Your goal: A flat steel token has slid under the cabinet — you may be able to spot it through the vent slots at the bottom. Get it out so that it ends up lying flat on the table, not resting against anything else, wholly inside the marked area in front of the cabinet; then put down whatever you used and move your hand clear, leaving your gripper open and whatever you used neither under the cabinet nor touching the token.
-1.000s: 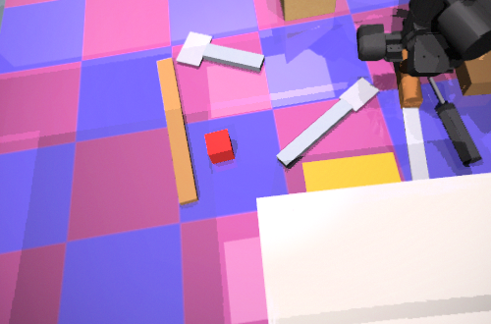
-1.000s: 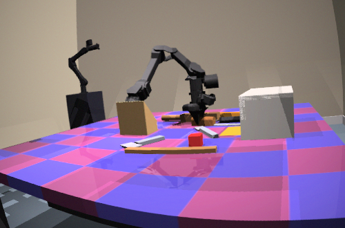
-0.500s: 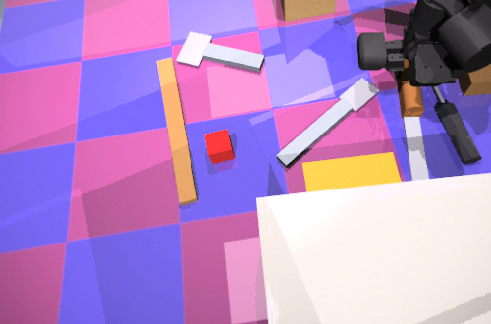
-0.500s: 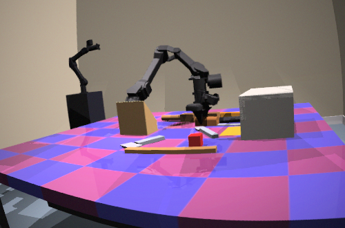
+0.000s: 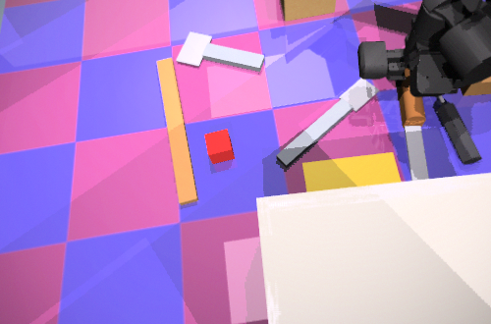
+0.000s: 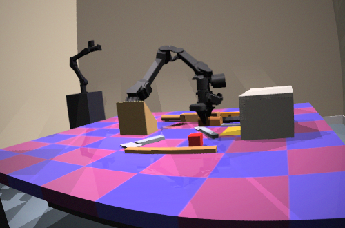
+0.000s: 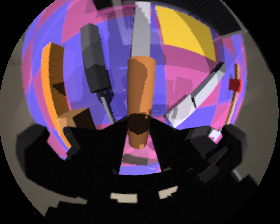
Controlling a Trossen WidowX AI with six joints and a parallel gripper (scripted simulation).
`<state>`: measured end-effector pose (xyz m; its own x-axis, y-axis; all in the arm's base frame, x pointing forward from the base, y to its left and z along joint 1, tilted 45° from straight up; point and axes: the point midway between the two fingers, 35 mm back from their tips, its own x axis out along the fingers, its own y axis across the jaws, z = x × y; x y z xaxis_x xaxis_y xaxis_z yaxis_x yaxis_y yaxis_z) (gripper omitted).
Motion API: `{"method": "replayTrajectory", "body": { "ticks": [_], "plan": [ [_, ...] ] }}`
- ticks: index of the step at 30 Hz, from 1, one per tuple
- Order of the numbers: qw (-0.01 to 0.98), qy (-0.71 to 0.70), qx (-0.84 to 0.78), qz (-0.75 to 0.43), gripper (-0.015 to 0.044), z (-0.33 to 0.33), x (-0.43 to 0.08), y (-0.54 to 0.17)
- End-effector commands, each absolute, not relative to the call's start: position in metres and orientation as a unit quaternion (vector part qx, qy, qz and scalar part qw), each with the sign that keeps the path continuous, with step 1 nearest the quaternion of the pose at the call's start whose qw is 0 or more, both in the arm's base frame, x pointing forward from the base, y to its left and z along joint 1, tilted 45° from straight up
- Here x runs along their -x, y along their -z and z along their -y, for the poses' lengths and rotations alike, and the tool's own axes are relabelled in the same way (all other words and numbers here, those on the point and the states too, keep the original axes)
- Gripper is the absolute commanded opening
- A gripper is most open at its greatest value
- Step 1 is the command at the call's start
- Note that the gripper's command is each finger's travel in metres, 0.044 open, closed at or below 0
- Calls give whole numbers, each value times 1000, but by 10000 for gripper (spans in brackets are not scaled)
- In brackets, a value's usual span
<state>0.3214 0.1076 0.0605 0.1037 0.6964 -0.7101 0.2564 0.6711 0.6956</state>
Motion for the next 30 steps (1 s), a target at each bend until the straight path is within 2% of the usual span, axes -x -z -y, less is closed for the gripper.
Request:
{"method": "replayTrajectory", "body": {
  "ticks": [1, 30],
  "plan": [
    [646, -173, -368, -647, 0, -106, -327, -60],
    [646, -173, -367, -646, 0, -98, -358, -57]
  ]
}}
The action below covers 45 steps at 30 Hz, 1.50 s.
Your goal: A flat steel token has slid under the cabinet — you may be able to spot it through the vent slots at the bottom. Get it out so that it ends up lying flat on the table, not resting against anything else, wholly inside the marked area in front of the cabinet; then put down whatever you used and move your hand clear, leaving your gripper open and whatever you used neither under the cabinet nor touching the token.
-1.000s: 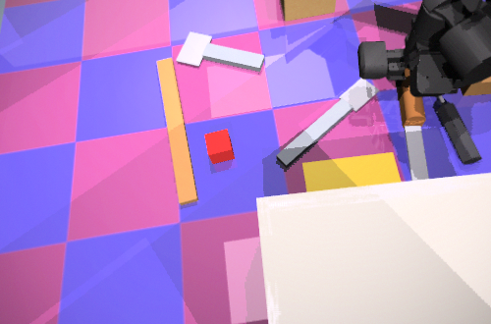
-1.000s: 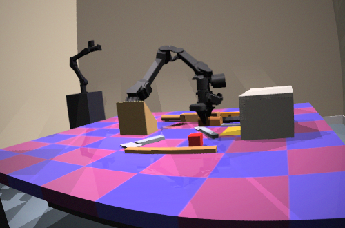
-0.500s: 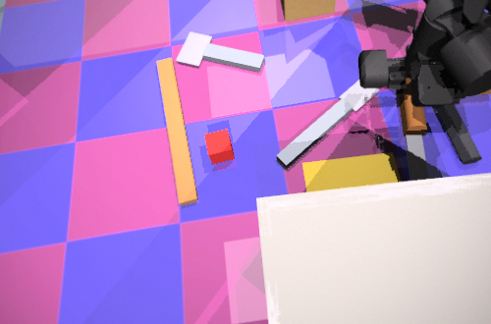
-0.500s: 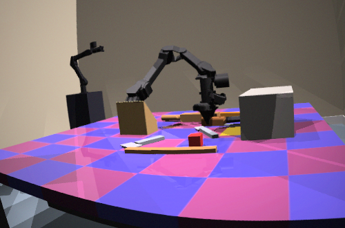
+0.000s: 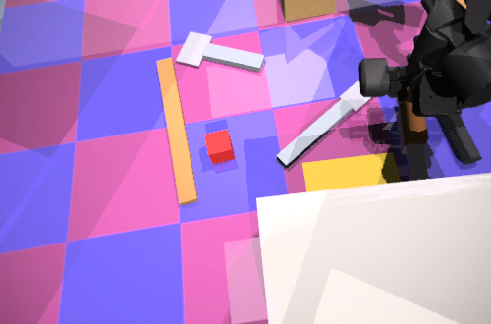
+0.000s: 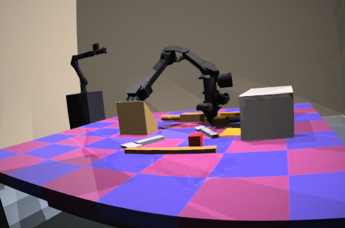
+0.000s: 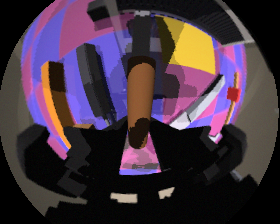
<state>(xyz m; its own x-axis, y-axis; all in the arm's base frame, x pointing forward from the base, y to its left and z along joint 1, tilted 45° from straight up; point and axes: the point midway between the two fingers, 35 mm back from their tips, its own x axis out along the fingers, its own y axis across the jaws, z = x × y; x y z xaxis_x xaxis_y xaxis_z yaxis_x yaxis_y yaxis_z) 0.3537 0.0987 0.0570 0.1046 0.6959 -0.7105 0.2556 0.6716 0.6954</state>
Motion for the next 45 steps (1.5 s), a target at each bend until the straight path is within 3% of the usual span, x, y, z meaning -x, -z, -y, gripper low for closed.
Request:
{"method": "replayTrajectory", "body": {
  "ticks": [1, 45],
  "plan": [
    [646, -173, -367, -646, 0, -97, -359, -57],
    [647, -173, -367, -645, 0, -86, -402, -52]
  ]
}}
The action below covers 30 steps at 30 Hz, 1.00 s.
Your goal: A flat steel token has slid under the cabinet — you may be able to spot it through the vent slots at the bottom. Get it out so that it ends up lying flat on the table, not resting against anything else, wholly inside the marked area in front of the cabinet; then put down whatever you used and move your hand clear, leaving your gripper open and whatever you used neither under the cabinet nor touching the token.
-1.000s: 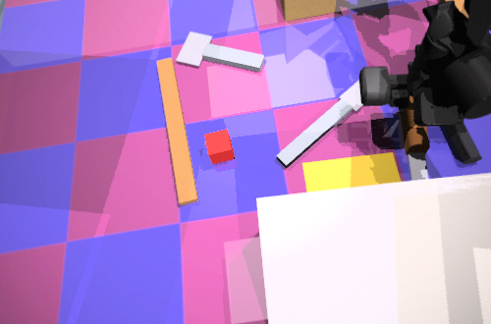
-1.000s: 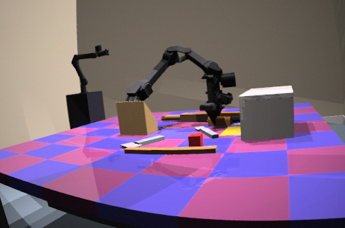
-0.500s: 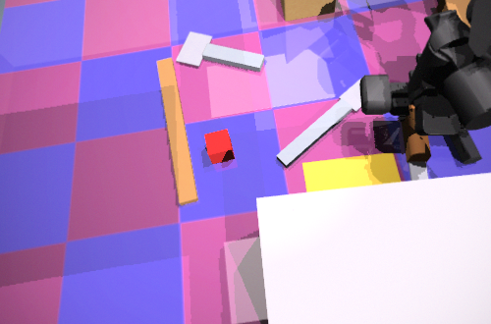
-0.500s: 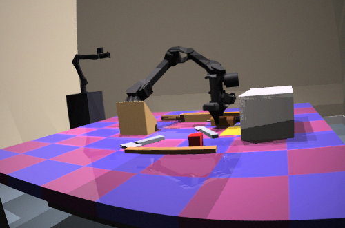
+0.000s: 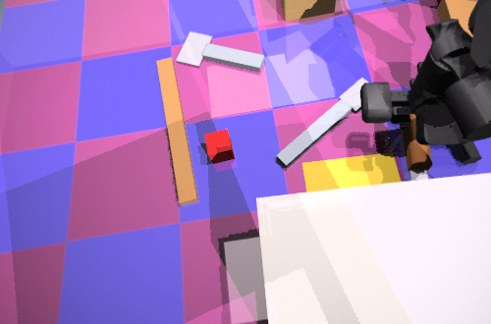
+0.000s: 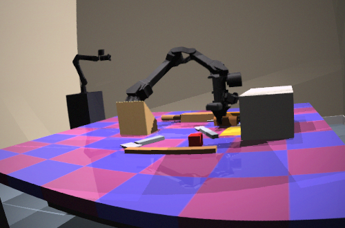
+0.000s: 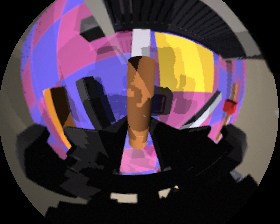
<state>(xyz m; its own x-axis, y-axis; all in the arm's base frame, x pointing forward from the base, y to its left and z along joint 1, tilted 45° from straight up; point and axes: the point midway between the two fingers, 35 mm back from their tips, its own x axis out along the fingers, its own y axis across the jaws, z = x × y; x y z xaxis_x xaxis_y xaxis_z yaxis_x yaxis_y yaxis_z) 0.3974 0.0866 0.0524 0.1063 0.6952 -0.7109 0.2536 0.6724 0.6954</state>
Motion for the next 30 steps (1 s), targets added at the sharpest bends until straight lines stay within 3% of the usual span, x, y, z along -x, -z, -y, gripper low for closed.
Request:
{"method": "replayTrajectory", "body": {
  "ticks": [1, 30],
  "plan": [
    [647, -173, -367, -645, 0, -85, -402, -52],
    [648, -173, -367, -645, 0, -71, -414, -38]
  ]
}}
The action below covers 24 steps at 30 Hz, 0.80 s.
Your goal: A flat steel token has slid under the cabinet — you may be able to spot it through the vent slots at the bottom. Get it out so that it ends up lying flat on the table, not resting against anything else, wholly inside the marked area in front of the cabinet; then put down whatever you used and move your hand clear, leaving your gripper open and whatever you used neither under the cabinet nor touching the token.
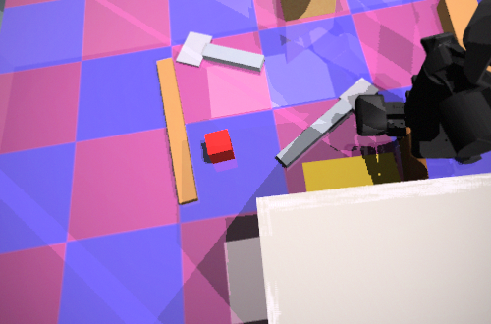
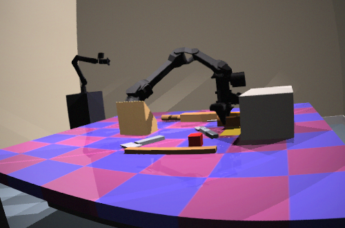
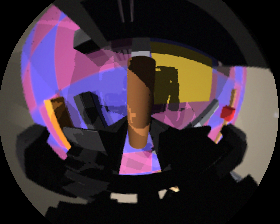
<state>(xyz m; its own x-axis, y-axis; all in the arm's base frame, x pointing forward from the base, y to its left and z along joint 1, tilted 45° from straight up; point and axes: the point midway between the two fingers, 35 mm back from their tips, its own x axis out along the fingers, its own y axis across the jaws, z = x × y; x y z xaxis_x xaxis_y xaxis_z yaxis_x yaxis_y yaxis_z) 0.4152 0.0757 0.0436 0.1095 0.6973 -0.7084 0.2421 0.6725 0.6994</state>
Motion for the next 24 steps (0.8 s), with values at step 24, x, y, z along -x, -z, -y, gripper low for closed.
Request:
{"method": "replayTrajectory", "body": {
  "ticks": [24],
  "plan": [
    [647, -173, -367, -645, 0, -67, -406, -31]
  ]
}}
